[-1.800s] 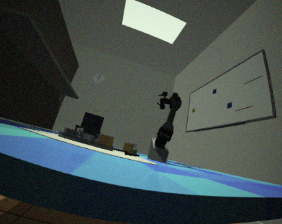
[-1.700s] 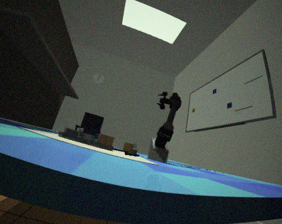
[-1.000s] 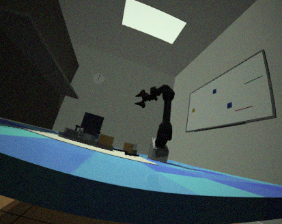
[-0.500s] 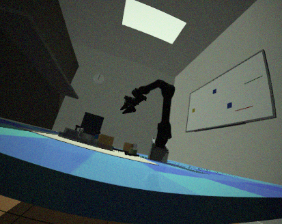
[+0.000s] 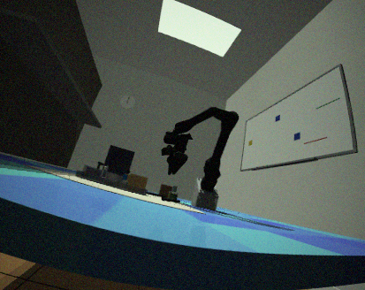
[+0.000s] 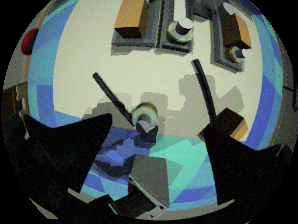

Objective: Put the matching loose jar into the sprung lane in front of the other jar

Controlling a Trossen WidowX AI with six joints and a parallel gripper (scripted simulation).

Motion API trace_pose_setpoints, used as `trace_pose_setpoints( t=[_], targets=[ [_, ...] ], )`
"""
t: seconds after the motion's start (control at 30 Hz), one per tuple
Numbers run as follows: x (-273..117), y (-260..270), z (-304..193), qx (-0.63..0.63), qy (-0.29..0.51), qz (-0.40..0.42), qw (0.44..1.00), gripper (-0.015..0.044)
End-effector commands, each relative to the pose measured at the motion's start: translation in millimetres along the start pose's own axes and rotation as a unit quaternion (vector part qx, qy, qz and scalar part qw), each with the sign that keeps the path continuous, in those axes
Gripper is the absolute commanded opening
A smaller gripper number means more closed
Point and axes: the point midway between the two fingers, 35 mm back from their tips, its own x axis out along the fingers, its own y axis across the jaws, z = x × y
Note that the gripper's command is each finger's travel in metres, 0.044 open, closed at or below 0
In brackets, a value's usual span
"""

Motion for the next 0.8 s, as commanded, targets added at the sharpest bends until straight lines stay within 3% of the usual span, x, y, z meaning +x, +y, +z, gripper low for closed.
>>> trace_pose_setpoints(
  t=[0.0,0.77],
  targets=[
    [12.0,17.6,-24.2,0.025,0.040,0.011,0.999,0.0440],
    [61.1,19.9,-32.0,0.025,0.040,0.011,0.999,0.0440]
  ],
)
